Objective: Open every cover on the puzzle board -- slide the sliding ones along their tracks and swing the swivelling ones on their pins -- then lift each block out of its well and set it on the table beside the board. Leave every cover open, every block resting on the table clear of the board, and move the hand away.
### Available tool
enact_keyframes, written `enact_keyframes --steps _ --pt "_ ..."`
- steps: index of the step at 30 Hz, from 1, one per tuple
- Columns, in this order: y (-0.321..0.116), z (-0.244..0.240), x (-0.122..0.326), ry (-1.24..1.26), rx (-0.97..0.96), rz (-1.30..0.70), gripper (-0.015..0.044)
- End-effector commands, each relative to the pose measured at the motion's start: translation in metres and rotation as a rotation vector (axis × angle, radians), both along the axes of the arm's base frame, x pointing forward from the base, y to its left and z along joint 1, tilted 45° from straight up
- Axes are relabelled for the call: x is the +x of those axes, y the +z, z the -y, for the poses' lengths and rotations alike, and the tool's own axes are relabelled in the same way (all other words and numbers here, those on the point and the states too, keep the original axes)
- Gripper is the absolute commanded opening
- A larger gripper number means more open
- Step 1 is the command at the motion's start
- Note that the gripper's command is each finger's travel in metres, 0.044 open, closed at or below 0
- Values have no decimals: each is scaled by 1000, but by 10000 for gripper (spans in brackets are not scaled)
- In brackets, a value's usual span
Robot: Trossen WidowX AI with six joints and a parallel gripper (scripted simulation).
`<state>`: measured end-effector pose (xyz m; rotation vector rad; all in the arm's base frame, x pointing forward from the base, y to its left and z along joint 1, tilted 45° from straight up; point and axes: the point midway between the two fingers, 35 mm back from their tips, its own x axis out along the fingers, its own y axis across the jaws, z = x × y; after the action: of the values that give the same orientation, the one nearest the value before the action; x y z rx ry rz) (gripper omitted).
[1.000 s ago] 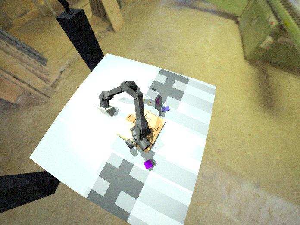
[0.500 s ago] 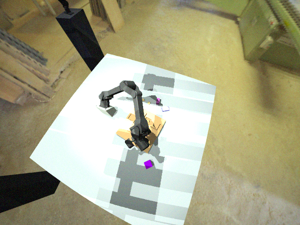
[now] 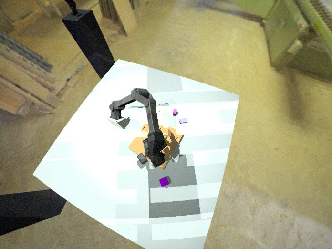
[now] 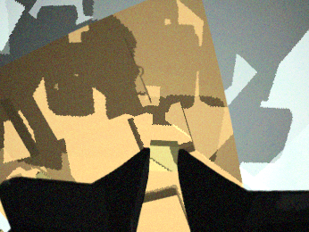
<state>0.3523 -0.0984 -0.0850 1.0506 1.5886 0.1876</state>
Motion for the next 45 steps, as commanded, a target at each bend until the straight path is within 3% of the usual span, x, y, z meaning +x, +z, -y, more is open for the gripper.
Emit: enact_keyframes --steps 1,23,45 --pt "6 6 1 3 -8 11 80" --pt "40 40 -2 3 -9 10 80" --pt "-2 86 -54 -1 -26 6 80"
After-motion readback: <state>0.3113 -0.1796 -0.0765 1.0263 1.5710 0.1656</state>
